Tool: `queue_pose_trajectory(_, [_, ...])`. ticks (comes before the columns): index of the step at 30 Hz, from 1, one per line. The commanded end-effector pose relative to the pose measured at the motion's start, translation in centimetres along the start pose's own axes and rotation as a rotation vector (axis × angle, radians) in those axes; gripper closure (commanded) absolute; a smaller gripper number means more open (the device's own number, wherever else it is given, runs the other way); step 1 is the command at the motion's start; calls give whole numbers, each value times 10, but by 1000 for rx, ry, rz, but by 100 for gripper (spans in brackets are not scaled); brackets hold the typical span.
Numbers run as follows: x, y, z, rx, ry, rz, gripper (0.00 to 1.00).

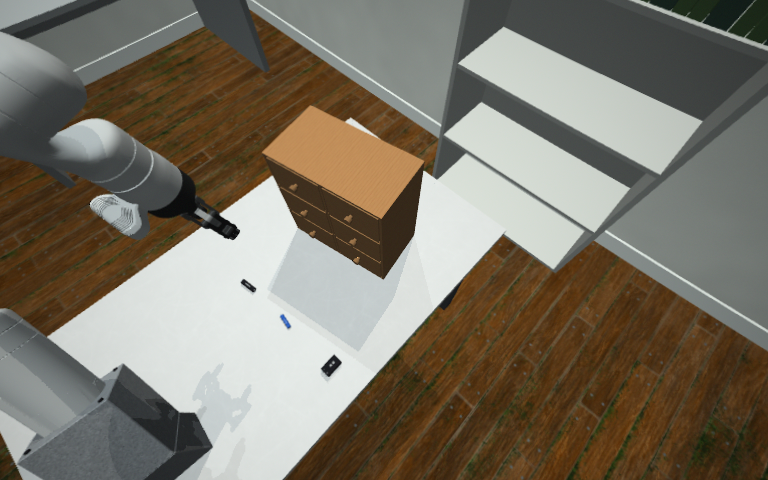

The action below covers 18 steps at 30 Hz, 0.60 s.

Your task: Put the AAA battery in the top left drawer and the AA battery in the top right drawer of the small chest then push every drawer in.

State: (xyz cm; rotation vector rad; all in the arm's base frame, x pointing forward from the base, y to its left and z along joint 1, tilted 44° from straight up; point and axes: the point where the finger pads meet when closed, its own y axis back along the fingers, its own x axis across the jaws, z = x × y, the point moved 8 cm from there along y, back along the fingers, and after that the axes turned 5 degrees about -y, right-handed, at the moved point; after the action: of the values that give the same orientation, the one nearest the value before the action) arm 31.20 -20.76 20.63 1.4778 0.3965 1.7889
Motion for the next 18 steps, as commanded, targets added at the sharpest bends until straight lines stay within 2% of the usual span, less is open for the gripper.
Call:
queue_pose_trajectory(1, [0,-1,-3,-24,-9,3,0])
queue_pose_trajectory(7, [0,-7,-5,-84,-9,8,0])
queue_pose_trajectory(9, [0,-7,-5,-84,-9,8,0])
queue_pose_trajectory(18, [-1,-17,-8,-178,-9,16,0])
